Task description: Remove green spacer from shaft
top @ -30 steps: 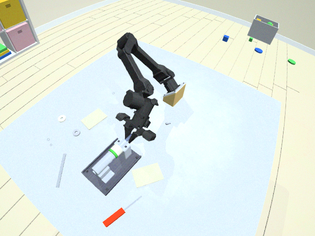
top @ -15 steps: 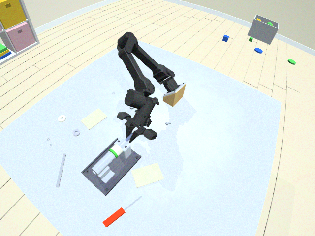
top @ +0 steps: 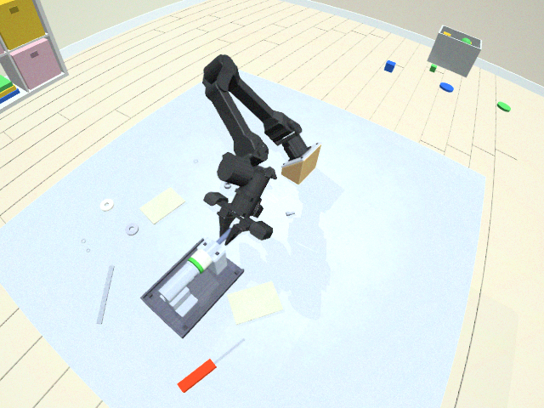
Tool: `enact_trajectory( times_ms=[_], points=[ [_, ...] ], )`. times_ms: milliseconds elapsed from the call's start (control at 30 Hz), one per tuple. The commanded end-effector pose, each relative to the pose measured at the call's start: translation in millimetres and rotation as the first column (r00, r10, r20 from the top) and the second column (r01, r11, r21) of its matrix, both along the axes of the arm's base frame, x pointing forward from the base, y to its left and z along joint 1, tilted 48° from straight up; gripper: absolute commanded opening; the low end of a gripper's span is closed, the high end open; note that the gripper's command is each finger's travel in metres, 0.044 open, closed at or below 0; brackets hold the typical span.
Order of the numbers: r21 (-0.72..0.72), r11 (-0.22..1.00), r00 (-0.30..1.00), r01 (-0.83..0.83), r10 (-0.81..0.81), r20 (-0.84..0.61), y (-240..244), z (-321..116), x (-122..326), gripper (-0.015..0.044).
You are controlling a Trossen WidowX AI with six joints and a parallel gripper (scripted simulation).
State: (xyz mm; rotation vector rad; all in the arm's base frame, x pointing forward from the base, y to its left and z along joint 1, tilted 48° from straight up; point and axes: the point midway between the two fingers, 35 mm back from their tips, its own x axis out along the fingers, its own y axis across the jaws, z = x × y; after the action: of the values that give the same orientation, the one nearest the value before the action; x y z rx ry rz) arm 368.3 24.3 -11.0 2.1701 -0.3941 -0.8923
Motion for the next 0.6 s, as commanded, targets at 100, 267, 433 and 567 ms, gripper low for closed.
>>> enact_trajectory(
  times_ms=[100, 267, 433, 567],
  points=[
    [0.002, 1.000, 1.000, 0.003, -0.003, 0.002, -0.1, 0.2, -1.2, 0.0000],
    [0.002, 1.000, 1.000, 0.003, -0.003, 0.002, -0.1, 0.2, -1.8, 0.0000],
    [0.002, 1.000, 1.000, 0.003, -0.003, 0.002, -0.1, 0.1, -2.4, 0.0000],
    [0.002, 1.000, 1.000, 0.003, -0.003, 0.002, -0.1, 0.1, -2.9, 0.0000]
  ],
)
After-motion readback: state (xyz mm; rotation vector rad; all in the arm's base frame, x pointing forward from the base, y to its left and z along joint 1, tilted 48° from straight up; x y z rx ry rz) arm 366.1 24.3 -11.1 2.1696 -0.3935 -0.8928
